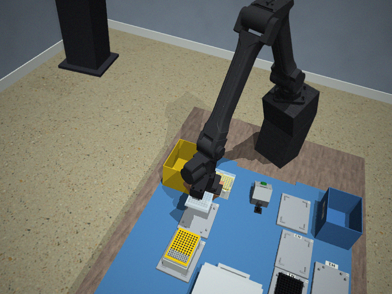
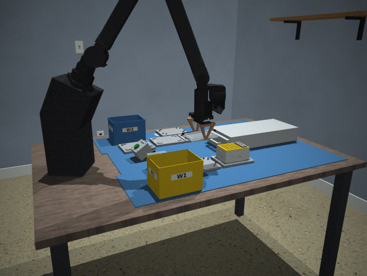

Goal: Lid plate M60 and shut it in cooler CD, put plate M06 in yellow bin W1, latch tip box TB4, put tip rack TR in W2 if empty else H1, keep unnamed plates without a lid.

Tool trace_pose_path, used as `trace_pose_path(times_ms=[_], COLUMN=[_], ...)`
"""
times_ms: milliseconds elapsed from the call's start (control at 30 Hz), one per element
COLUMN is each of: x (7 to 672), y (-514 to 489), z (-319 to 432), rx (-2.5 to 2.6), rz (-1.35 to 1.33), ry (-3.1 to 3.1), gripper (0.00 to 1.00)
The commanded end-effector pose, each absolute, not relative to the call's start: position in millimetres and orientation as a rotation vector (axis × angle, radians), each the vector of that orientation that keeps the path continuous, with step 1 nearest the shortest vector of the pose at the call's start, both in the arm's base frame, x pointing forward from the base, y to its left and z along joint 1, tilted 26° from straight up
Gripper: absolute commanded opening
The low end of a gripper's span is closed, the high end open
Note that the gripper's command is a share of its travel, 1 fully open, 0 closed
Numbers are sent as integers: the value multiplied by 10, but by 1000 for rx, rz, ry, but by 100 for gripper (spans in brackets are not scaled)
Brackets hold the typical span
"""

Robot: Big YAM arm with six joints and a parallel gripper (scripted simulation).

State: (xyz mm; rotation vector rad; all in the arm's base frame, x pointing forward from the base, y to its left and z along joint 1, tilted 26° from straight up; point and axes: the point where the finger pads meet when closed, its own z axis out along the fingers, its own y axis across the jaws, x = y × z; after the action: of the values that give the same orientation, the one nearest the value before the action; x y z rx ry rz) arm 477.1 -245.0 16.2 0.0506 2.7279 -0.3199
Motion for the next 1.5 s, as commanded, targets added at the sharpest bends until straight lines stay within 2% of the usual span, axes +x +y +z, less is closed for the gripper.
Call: trace_pose_path(times_ms=[0, 800, 933, 1467], x=[4743, 4743, 4694, 4390], y=[-2363, -2363, -2561, -2774], z=[76, 76, 289, 208], rx=[55, 55, 116, 85], rz=[-302, -302, -327, -337], ry=[2751, 2751, 2687, 2692], gripper=[0, 0, 0, 0])
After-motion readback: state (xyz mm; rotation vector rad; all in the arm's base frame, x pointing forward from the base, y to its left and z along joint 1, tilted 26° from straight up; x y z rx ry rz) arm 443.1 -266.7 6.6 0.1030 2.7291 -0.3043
